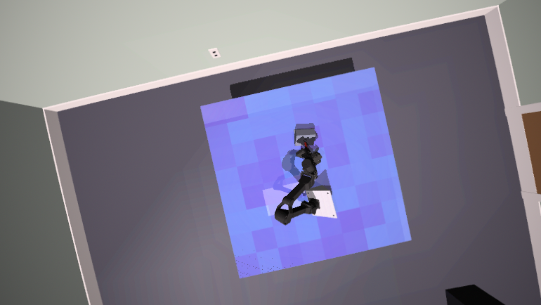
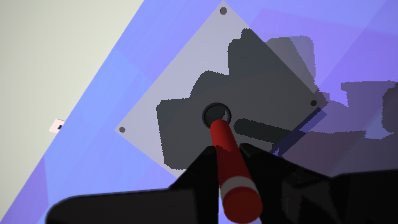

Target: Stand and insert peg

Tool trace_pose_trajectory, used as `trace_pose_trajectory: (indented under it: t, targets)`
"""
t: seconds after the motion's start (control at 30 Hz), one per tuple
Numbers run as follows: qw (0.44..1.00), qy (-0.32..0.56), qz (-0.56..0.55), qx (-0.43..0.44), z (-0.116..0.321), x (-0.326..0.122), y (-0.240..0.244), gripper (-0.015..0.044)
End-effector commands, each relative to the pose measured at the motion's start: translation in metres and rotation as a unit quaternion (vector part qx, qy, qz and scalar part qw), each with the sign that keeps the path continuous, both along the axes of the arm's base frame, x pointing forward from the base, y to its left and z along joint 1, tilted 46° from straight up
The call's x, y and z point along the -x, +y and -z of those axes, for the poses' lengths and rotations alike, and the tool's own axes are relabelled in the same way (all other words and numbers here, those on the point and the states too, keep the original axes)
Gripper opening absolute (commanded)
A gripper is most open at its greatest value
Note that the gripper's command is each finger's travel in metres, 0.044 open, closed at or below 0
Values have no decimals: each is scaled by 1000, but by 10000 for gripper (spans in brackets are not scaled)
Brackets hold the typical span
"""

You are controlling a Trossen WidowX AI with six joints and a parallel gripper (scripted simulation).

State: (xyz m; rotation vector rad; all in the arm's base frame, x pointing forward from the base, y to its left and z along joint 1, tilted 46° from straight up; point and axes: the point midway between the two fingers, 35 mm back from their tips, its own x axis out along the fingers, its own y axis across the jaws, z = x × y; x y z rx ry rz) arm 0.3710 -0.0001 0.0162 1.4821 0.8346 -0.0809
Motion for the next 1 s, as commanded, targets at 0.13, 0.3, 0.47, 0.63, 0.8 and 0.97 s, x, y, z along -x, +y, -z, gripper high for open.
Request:
trace_pose_trajectory:
  t: [0.13,0.3,0.47,0.63,0.8,0.97]
  targets:
    - [1000,-1,2,0,6,-10,3,0]
    - [1000,1,0,0,6,-7,4,0]
    - [1000,1,0,0,6,-6,4,0]
    - [1000,1,0,0,6,-6,4,0]
    - [1000,1,0,0,5,-7,3,0]
    - [1000,1,0,0,4,-8,2,0]
